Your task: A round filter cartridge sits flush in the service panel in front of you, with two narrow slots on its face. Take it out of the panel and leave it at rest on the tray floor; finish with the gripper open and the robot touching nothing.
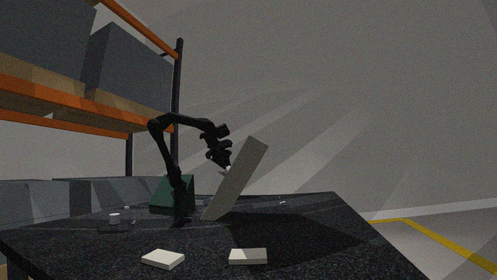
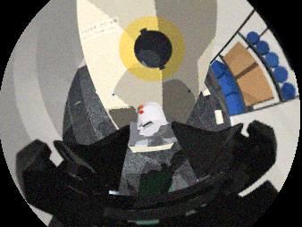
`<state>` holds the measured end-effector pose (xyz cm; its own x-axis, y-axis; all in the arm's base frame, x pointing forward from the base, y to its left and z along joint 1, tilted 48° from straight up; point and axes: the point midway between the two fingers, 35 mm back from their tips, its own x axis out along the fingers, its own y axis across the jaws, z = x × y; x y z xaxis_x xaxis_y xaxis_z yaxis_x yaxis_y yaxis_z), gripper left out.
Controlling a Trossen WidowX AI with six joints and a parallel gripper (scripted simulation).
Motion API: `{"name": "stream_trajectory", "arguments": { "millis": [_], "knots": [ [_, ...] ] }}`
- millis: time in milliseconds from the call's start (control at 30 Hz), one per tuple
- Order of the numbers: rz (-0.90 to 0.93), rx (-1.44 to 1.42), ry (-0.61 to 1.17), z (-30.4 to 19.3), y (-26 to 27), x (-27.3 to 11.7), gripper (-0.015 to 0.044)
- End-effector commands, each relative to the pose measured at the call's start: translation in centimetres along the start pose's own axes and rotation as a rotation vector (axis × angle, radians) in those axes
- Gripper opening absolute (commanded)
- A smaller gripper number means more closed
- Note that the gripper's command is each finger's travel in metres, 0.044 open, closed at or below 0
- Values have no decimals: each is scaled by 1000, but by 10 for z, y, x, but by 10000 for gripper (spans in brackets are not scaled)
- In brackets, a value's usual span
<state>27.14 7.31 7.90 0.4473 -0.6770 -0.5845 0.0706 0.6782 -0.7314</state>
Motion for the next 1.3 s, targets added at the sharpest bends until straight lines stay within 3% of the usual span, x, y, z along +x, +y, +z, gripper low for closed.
{"name": "stream_trajectory", "arguments": {
  "millis": [0, 267, 333, 700, 933, 1267],
  "knots": [
    [-8, -7, -1, -1, -2, 8, 305],
    [-11, -6, -2, -2, -3, 17, 305],
    [-4, 1, 0, 0, -1, 13, 252],
    [-4, 1, 0, 0, -1, 13, 179],
    [-5, 0, -1, 8, -1, 9, 0],
    [-1, -3, 0, 24, 0, -9, 0]
  ]
}}
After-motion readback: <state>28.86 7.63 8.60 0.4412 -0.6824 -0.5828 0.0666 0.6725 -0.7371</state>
